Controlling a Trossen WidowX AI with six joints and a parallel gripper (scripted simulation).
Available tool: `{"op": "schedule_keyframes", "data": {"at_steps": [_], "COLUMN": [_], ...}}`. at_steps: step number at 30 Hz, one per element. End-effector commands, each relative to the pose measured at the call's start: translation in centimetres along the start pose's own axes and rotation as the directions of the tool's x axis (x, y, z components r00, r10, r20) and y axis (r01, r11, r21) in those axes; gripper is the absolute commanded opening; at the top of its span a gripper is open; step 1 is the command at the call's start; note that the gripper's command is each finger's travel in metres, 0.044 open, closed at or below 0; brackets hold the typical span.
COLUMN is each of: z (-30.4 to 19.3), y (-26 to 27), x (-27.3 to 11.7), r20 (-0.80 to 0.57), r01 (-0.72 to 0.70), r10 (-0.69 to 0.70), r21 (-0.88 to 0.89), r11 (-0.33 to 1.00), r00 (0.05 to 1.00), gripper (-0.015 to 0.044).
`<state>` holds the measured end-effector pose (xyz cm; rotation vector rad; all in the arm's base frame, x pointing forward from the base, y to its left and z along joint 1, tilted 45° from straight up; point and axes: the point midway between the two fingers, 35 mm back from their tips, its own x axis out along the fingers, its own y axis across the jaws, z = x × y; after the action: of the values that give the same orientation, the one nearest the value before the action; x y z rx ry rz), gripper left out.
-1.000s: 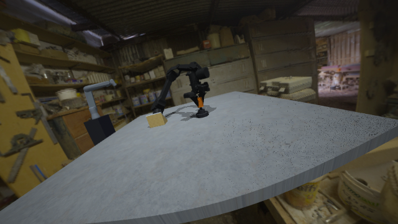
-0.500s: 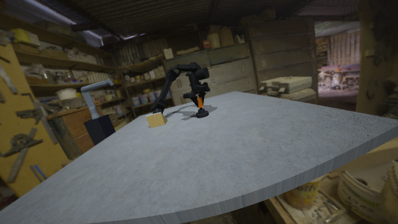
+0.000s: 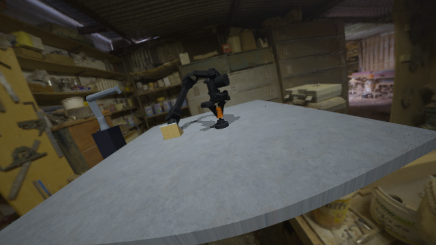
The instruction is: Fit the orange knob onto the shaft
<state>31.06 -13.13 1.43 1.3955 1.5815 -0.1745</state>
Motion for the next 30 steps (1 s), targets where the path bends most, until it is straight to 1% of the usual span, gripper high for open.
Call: {"op": "schedule_keyframes", "data": {"at_steps": [1,6,8,12,14,30], "z": [0.0,-0.03,-0.03,0.01,0.01,-0.1], "y": [0.02,0.1,0.1,0.1,0.05,-0.06], "x": [-0.27,-0.49,-0.49,-0.38,-0.26,0.05], "r20": [0.001,0.001,0.001,0.001,0.001,0.001], "r01": [0.0,0.0,0.0,0.0,0.0,0.0], "r10": [0.0,0.0,0.0,0.0,0.0,0.0], "r21": [0.003,0.012,0.051,0.184,0.211,0.211], "r11": [1.0,1.0,0.999,0.983,0.977,0.977], "r00": [1.0,1.0,1.0,1.0,1.0,1.0], "gripper": [0.0,0.0,0.0,0.0,0.0,0.0]}}
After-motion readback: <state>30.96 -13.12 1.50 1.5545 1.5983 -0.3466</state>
